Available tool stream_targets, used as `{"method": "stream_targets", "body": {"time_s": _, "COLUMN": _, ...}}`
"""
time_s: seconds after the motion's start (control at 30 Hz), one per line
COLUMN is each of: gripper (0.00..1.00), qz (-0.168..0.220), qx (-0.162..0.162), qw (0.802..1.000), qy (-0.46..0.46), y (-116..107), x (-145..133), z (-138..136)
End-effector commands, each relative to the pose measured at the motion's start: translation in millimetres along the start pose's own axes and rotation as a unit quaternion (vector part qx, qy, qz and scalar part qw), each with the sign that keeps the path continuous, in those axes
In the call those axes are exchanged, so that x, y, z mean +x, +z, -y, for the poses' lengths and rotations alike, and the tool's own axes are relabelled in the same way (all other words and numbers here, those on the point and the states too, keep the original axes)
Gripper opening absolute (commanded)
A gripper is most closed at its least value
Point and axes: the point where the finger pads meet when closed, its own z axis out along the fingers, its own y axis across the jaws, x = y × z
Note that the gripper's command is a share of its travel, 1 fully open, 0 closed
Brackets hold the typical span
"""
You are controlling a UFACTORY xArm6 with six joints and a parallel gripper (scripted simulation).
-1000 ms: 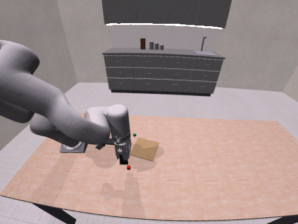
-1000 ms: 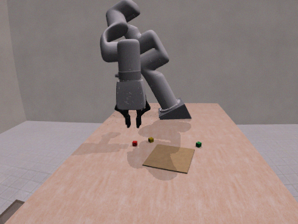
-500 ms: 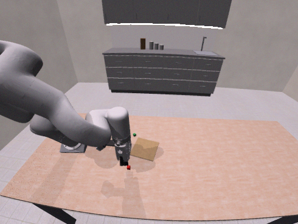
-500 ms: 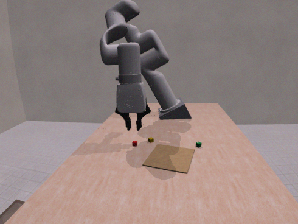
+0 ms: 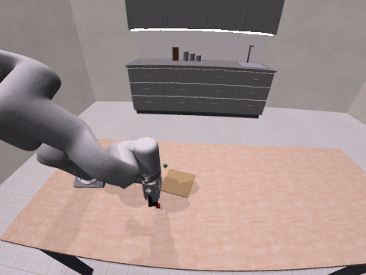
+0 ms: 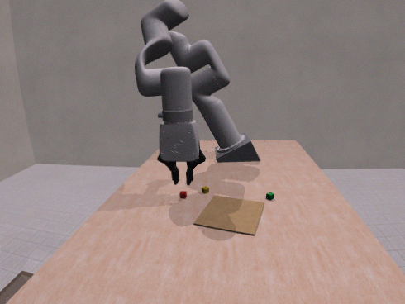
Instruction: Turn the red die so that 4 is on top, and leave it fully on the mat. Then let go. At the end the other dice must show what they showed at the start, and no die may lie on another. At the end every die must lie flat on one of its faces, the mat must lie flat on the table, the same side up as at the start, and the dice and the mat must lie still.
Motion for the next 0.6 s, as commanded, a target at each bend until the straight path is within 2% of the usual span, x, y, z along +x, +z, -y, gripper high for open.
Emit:
{"method": "stream_targets", "body": {"time_s": 0.0, "gripper": 0.31, "qz": 0.002, "qx": 0.000, "qw": 1.000, "qy": 0.000, "y": 6.7, "x": -1.5, "z": 0.1}}
{"method": "stream_targets", "body": {"time_s": 0.57, "gripper": 0.31, "qz": 0.002, "qx": 0.000, "qw": 1.000, "qy": 0.000, "y": 18.2, "x": -1.5, "z": -0.2}}
